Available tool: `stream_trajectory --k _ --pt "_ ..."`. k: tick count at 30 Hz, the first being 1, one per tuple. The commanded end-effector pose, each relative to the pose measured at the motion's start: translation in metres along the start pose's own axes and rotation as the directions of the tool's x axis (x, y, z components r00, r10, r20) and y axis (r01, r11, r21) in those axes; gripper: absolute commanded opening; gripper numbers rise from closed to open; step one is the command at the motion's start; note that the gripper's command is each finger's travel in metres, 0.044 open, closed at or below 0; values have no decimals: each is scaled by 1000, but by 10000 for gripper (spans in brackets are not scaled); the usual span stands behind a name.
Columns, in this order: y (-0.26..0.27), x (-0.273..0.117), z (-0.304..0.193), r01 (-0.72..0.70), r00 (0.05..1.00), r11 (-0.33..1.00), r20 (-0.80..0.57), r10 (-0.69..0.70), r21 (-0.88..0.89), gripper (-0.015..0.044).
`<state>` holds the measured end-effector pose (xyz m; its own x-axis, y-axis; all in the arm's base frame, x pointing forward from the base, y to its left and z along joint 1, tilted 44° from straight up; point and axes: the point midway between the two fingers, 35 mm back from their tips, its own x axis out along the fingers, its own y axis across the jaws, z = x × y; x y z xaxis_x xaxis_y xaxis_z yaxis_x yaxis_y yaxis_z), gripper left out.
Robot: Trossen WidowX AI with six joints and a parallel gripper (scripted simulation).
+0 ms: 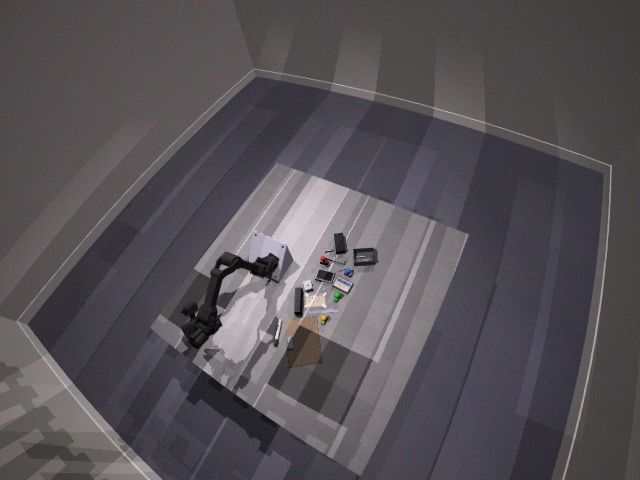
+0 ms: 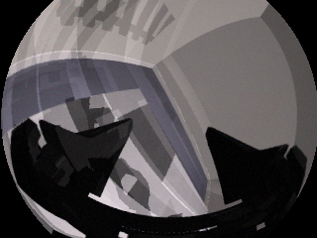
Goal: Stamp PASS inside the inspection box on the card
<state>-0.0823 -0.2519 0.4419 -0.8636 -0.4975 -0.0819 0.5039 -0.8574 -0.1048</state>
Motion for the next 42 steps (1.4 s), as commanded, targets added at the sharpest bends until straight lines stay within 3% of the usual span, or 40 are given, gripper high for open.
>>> stream_trajectory --k 1,7,15,25,33,42 --pt "1 0 0 -4 1000 1000 0 4 -1 374" --pt "54 -27 -15 -201 979 978 -26 200 -47 226" --pt "134 -90 -53 -476 879 859 -102 465 -190 226" --pt "204 -233 -138 -749 635 488 -274 722 -449 226" --pt "195 -354 -221 -784 445 117 -420 791 -610 226" --pt "132 -461 -318 -655 302 -250 -551 778 -713 226"
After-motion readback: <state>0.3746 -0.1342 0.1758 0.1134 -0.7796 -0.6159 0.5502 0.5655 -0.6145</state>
